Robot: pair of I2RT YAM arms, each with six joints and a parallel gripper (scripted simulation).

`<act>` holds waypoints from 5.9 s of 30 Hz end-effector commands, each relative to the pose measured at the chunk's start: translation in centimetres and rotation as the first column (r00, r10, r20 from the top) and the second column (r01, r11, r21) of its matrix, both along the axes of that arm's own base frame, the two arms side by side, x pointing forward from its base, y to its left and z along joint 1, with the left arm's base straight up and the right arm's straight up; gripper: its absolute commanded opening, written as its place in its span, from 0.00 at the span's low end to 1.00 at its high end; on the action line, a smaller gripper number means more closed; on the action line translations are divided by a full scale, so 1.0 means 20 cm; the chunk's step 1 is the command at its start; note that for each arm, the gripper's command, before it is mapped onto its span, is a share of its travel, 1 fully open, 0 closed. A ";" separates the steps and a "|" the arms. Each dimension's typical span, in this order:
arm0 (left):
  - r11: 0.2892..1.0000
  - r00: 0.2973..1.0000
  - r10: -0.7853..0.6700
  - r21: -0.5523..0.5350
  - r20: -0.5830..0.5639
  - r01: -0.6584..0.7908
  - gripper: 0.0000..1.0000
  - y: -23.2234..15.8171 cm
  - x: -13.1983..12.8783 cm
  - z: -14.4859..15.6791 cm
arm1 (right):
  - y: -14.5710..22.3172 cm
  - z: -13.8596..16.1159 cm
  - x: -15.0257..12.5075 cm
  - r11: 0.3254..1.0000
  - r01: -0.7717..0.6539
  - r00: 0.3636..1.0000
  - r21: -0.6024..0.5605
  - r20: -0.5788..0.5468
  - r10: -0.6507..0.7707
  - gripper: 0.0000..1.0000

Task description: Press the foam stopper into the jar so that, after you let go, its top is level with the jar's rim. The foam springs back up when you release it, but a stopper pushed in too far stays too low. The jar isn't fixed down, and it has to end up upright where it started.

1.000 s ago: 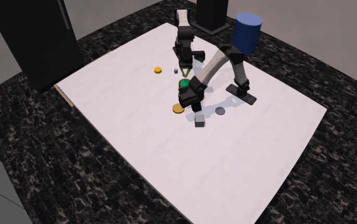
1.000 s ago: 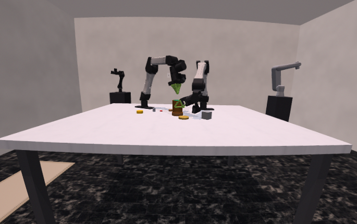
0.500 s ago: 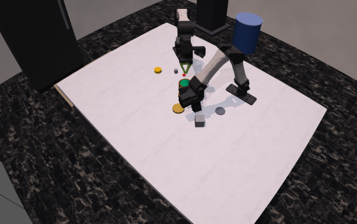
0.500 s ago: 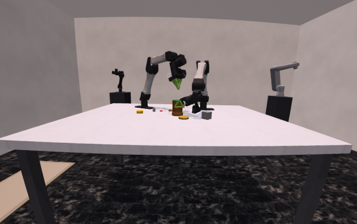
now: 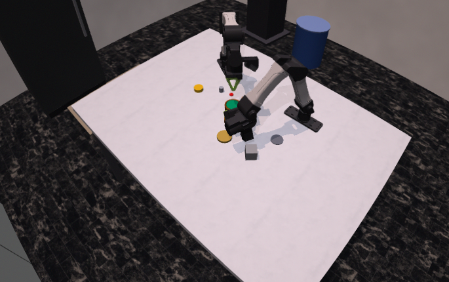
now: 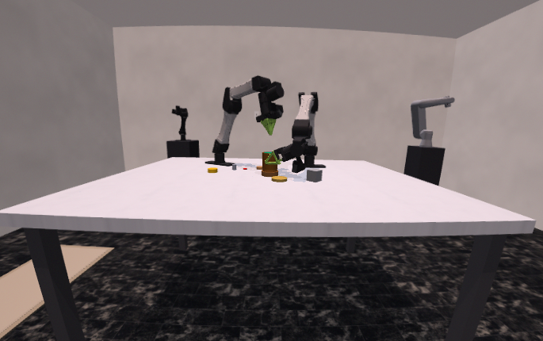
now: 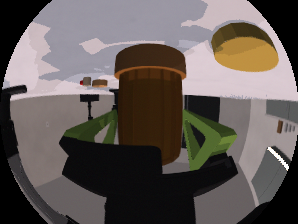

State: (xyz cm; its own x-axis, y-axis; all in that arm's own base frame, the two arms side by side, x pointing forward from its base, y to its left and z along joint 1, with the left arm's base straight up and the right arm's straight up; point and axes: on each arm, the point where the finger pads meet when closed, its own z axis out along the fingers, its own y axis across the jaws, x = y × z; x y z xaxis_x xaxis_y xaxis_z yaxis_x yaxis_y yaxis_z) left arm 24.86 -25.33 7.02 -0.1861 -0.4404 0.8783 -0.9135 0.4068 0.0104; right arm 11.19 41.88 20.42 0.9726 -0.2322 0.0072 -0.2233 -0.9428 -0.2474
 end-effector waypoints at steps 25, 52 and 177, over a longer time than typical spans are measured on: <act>1.000 0.999 -0.014 -0.015 0.033 0.014 0.98 0.02 0.04 0.06 | 0.00 0.04 0.01 1.000 0.010 1.000 0.024 0.006 -0.011 0.00; 1.000 0.999 -0.002 -0.012 0.034 0.003 0.98 0.03 0.04 0.19 | 0.00 0.04 0.01 1.000 0.010 1.000 0.025 0.006 -0.011 0.00; 0.580 -0.396 -0.814 0.561 0.425 -0.591 0.98 1.11 0.71 1.25 | -1.68 0.91 1.44 -0.795 0.469 0.017 0.385 -0.904 -0.428 0.00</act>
